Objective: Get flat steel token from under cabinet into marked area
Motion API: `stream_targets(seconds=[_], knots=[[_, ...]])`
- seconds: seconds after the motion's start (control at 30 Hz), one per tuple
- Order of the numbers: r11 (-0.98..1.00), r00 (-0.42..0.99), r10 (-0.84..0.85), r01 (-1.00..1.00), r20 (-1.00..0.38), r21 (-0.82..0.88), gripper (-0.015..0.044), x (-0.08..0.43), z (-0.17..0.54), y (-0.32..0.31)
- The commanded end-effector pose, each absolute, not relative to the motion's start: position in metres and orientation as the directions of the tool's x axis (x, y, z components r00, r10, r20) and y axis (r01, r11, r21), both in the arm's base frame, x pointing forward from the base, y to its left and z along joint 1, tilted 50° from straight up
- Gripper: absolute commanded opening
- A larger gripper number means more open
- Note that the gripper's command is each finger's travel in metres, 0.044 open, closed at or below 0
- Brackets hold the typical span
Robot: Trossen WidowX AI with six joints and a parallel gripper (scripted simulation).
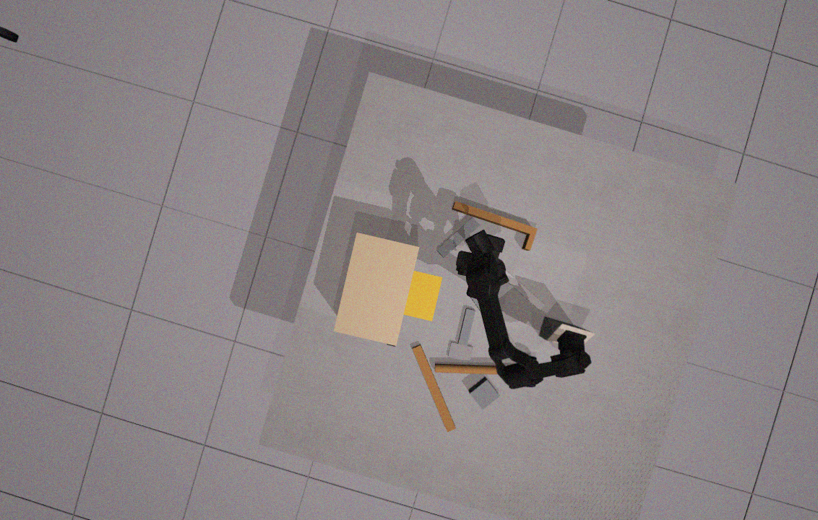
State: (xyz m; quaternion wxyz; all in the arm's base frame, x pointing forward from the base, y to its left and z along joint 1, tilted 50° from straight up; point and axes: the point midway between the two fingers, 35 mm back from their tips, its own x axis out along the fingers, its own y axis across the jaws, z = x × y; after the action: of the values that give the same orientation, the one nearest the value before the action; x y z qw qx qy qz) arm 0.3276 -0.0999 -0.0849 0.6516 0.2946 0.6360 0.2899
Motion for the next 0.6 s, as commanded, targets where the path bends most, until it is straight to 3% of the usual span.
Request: stream_targets(seconds=[0.0,0.27,0.57], knots=[[0.652,0.024,0.75,0.14,-0.661,0.745,0.027,0.328,-0.097,-0.113],[0.6,0.021,0.751,0.394,-0.66,0.696,0.027,0.33,-0.118,-0.132],[0.594,0.021,0.751,0.415,-0.66,0.689,0.027,0.33,-0.125,-0.126]])
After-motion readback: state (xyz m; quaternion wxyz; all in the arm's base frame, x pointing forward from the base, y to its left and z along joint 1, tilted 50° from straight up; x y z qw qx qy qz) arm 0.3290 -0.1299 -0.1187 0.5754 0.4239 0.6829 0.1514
